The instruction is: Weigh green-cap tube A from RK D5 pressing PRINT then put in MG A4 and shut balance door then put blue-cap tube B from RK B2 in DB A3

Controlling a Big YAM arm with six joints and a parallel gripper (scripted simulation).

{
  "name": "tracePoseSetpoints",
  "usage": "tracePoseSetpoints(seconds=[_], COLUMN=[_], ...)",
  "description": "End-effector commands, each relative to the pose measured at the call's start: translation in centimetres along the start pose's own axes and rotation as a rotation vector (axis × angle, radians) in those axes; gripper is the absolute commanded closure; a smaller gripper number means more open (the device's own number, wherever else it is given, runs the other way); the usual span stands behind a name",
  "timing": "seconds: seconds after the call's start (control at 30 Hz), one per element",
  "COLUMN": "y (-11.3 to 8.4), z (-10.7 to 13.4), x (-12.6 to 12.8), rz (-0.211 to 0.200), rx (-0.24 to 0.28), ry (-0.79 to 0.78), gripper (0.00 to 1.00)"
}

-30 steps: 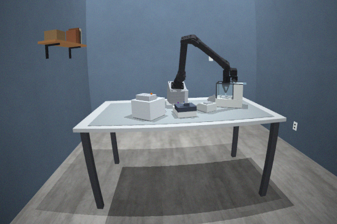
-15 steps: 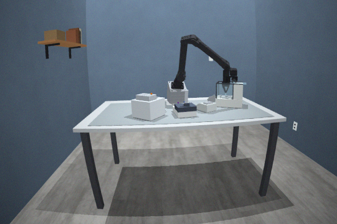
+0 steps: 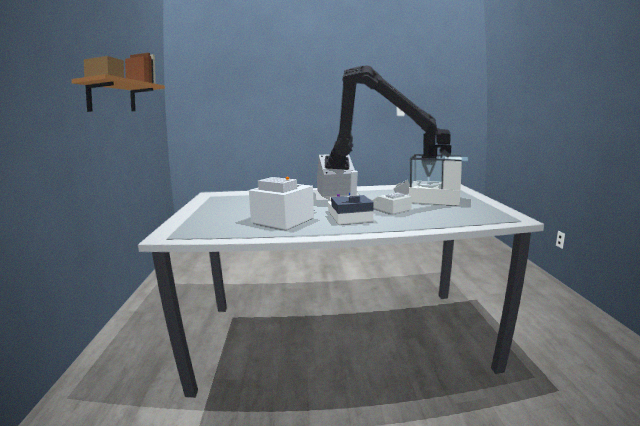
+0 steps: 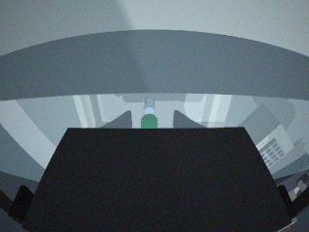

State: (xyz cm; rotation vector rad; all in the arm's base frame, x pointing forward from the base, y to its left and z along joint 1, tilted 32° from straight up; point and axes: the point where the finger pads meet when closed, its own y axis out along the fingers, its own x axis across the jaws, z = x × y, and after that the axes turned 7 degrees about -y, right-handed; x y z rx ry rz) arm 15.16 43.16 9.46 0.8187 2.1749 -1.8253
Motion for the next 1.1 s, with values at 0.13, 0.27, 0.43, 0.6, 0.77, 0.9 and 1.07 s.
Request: tracePoseSetpoints(seconds=[0.13,0.27,0.43,0.6,0.77,0.9,1.07], y=[-0.8,-0.8,-0.8,-2.9,-3.8,-4.4,-2.8], z=[-1.1,-1.1,-1.1,-2.1,-2.1,-2.1,-1.1], x=[-0.2,-0.2,-0.2,-0.2,-0.3,-0.3,-0.2], rz=[-0.004,-0.004,-0.004,-0.011,-0.010,-0.009,-0.005], rx=[-0.024,-0.024,-0.024,-0.056,-0.057,-0.057,-0.025], ry=[0.010,0.010,0.010,0.022,0.023,0.023,0.011], gripper=[0.64,0.64,0.64,0.64,0.64,0.64,0.64])
